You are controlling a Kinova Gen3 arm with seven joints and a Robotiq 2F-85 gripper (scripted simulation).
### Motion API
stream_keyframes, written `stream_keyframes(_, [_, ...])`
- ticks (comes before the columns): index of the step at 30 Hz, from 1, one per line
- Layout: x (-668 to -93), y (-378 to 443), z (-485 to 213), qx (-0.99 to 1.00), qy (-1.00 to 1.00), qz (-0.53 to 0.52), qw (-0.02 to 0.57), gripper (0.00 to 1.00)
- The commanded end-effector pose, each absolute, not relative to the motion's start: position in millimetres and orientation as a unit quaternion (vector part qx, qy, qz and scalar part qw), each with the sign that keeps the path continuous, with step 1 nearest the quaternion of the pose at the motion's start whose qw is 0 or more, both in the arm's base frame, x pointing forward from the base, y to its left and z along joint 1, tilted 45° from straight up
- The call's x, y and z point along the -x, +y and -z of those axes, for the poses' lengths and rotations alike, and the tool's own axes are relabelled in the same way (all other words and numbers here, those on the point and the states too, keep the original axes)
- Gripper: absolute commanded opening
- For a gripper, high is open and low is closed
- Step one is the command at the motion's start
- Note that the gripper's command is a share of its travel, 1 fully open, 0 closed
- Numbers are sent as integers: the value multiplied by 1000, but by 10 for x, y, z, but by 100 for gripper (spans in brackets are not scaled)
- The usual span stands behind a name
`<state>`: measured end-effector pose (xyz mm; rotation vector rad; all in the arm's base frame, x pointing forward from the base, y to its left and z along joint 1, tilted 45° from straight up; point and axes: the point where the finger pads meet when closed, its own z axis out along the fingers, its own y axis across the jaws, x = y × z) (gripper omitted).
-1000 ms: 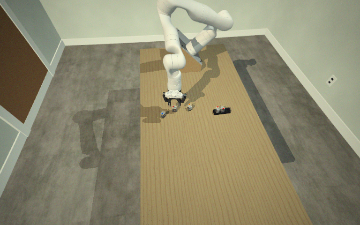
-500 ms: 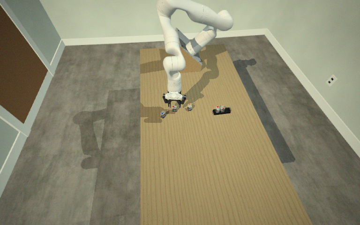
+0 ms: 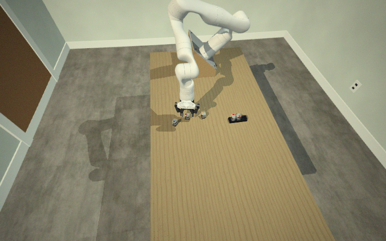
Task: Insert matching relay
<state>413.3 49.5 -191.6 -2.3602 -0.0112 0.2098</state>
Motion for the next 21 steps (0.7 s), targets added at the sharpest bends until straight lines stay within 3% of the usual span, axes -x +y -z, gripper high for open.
stream_keyframes(1, [-4127,533,1950,923,-4,-81,376,53])
stream_keyframes(21, [-4119,572,1990,923,-4,-81,376,53])
